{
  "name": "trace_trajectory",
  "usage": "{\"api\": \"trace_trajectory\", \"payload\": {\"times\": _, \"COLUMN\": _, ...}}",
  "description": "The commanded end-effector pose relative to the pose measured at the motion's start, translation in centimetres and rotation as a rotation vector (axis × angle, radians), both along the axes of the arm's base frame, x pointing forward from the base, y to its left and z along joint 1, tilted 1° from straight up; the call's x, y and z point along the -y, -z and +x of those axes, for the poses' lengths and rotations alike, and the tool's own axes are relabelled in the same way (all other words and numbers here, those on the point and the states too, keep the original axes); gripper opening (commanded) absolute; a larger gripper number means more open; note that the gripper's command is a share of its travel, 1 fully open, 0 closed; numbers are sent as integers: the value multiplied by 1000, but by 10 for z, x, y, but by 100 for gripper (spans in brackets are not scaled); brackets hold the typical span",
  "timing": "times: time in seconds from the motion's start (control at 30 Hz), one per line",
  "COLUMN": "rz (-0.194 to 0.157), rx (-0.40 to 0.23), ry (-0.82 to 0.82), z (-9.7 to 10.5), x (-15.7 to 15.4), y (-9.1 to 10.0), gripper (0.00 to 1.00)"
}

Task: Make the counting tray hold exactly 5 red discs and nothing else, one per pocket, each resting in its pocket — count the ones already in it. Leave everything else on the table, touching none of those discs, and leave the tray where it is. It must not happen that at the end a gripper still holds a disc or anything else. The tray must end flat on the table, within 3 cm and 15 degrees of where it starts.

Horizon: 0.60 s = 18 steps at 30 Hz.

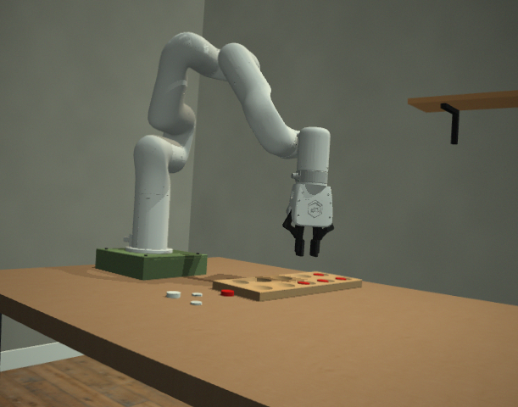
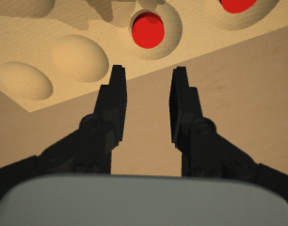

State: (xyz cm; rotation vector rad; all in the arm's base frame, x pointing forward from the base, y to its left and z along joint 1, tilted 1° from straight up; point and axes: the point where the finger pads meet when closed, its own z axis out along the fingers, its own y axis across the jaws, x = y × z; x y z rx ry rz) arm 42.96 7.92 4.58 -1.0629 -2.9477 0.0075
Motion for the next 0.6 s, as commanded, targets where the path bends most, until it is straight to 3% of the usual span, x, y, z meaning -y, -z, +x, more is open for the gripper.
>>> {"api": "trace_trajectory", "payload": {"times": 0.0, "rz": 0, "rx": -2, "ry": 0, "z": -1, "x": 1, "y": -34, "gripper": 33}}
{"api": "trace_trajectory", "payload": {"times": 0.07, "rz": 0, "rx": -2, "ry": 0, "z": -1, "x": 1, "y": -35, "gripper": 33}}
{"api": "trace_trajectory", "payload": {"times": 0.1, "rz": 0, "rx": -2, "ry": 0, "z": -1, "x": 1, "y": -35, "gripper": 47}}
{"api": "trace_trajectory", "payload": {"times": 0.57, "rz": 0, "rx": -2, "ry": 0, "z": -1, "x": 1, "y": -35, "gripper": 47}}
